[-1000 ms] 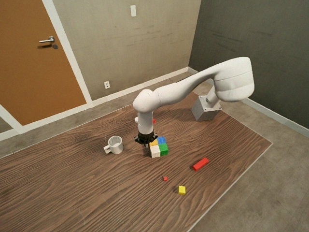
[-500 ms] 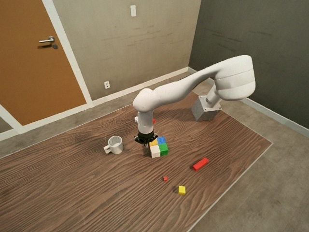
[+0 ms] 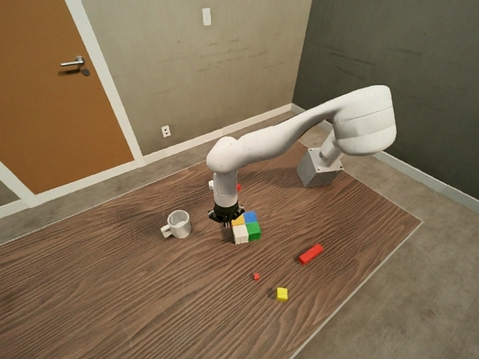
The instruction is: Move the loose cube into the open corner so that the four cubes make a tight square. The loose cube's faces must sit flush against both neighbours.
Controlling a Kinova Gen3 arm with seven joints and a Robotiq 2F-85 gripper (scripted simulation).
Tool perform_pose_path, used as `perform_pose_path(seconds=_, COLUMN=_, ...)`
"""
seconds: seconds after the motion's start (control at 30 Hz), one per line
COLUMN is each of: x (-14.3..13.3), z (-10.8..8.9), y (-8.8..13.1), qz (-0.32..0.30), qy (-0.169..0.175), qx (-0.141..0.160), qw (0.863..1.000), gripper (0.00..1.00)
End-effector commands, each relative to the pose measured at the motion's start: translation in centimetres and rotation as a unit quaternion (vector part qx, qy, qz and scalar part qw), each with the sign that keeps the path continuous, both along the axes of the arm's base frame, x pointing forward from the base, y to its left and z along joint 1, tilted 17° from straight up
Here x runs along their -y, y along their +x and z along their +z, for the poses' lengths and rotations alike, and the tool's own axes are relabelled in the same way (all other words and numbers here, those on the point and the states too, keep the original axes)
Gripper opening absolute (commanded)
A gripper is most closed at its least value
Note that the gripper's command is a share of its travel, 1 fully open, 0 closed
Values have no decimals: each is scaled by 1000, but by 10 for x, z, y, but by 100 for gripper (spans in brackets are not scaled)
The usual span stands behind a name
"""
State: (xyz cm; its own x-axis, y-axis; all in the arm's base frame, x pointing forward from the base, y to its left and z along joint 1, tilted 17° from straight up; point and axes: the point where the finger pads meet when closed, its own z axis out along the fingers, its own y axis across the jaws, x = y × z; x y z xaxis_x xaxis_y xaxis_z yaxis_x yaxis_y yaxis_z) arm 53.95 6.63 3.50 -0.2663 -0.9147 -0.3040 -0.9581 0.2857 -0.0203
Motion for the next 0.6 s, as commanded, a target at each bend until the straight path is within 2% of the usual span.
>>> perform_pose_path(seconds=0.0, x=2, z=1, y=-3, qz=-5, qy=1, qx=-4, qw=1000, gripper=10)
perform_pose_path(seconds=0.43, x=2, z=1, y=-3, qz=-5, qy=1, qx=-4, qw=1000, gripper=10)
perform_pose_path(seconds=0.47, x=2, z=2, y=-3, qz=-5, qy=1, qx=-4, qw=1000, gripper=55)
perform_pose_path(seconds=0.57, x=-19, z=6, y=-16, qz=-5, qy=1, qx=-3, qw=1000, gripper=55)
